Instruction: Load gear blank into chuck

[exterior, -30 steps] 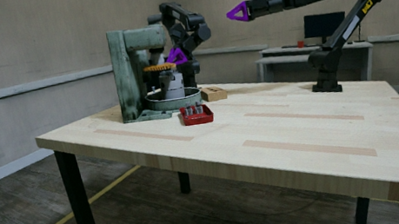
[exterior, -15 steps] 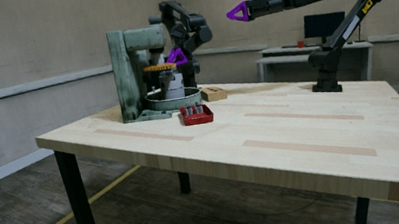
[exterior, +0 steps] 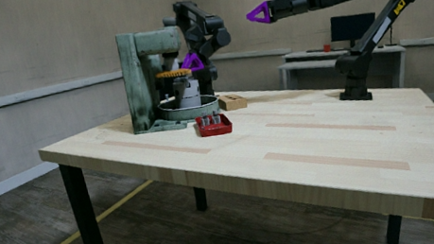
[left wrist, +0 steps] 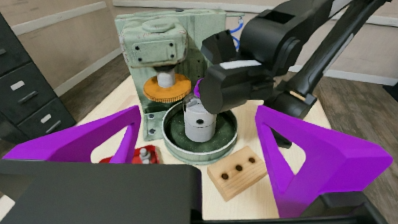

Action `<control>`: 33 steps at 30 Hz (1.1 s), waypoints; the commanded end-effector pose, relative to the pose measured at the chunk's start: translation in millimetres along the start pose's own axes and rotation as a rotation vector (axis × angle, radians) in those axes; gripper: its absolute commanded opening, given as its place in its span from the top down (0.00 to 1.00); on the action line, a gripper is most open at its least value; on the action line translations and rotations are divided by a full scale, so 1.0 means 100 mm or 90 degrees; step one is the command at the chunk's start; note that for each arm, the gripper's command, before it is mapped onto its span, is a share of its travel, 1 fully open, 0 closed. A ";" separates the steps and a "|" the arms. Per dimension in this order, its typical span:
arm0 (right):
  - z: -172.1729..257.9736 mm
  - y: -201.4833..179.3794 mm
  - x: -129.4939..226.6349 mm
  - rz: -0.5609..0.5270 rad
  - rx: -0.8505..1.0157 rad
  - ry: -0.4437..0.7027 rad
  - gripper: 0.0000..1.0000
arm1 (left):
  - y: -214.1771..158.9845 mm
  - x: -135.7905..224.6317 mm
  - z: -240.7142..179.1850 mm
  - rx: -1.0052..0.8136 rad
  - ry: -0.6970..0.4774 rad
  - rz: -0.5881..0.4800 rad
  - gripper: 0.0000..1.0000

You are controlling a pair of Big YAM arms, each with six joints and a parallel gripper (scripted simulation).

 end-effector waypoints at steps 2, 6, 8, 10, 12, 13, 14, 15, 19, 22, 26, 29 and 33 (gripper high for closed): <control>-0.02 -0.16 -0.08 0.025 0.036 -0.024 0.77 | 0.43 -0.04 0.00 -0.024 -0.002 -0.036 0.00; -0.06 -0.18 -0.11 0.029 0.028 -0.019 0.77 | 0.43 -0.04 0.00 -0.024 -0.002 -0.036 0.00; -0.08 -0.16 -0.10 0.029 0.003 -0.003 0.77 | 0.43 -0.04 0.00 -0.024 -0.002 -0.036 0.00; -0.09 -0.16 -0.10 0.028 -0.007 0.005 0.77 | 0.43 -0.04 0.00 -0.024 -0.002 -0.036 0.00; -0.09 -0.17 -0.11 0.030 -0.004 0.003 0.77 | 0.43 -0.04 0.00 -0.024 -0.002 -0.036 0.00; -0.06 -0.13 -0.08 0.029 -0.003 0.004 0.77 | 0.43 -0.04 0.00 -0.024 -0.002 -0.036 0.00; -0.01 -0.10 -0.06 0.027 -0.004 0.006 0.77 | 0.43 -0.04 0.00 -0.024 -0.002 -0.036 0.00; -0.01 -0.11 -0.06 0.027 0.008 -0.001 0.77 | 0.43 -0.04 0.00 -0.024 -0.002 -0.036 0.00; 0.04 -0.09 -0.03 0.021 0.033 -0.017 0.77 | 0.43 -0.04 0.00 -0.024 -0.002 -0.036 0.00; 0.08 -0.05 -0.02 0.017 0.029 -0.016 0.77 | 0.43 -0.04 0.00 -0.024 -0.002 -0.036 0.00; 0.00 -0.12 -0.08 0.022 0.030 -0.021 0.77 | 0.43 -0.04 0.00 -0.024 -0.002 -0.036 0.00; -0.05 -0.16 -0.11 0.026 0.011 -0.009 0.77 | 0.43 -0.04 0.00 -0.024 -0.002 -0.036 0.00; -0.08 -0.15 -0.11 0.027 -0.012 0.007 0.77 | 0.43 -0.04 0.00 -0.024 -0.002 -0.036 0.00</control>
Point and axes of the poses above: on each arm, the point where the finger pads meet when closed, its own x axis back along the fingers, its own z axis across the jaws, y = z × x, the point moved 3 cm from there along x, back along the fingers, and after that the axes turned 7 degrees about x, right-handed, at the moved point
